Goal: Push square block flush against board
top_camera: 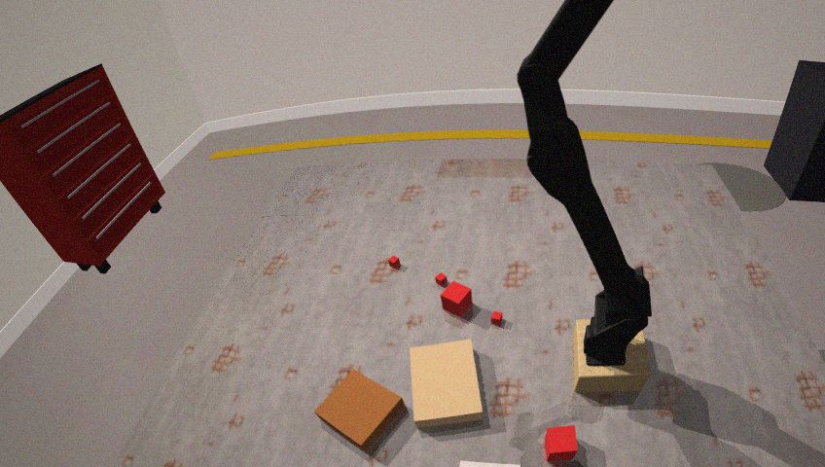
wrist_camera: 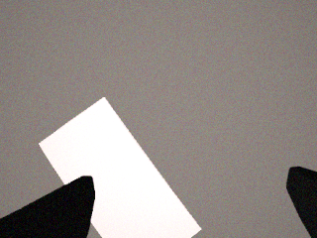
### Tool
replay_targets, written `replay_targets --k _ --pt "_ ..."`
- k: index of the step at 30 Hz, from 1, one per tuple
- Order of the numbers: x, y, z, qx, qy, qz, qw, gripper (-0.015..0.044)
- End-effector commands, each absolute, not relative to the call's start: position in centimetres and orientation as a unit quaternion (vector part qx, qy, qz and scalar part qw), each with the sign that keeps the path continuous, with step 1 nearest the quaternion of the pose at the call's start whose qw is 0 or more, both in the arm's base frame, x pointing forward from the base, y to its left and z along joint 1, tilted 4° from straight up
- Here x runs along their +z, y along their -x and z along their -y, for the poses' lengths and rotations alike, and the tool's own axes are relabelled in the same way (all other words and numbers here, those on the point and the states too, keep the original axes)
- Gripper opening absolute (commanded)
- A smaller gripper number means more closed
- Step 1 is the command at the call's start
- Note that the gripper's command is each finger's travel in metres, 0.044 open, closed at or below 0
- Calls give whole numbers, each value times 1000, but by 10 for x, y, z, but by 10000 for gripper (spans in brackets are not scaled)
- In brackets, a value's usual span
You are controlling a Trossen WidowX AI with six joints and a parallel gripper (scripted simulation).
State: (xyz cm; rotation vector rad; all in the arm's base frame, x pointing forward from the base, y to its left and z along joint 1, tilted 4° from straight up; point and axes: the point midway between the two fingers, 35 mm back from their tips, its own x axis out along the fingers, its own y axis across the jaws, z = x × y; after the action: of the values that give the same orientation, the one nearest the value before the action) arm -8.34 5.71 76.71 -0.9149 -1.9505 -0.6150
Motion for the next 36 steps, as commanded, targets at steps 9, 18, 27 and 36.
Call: replay_targets --k 9,18,27,36 --pt "766 88 -63 -293 403 766 407 164" --pt "751 118 -80 -383 451 742 316 0" --pt "739 128 -102 -439 498 708 240 0" --pt "724 141 -124 -493 525 675 161 0"
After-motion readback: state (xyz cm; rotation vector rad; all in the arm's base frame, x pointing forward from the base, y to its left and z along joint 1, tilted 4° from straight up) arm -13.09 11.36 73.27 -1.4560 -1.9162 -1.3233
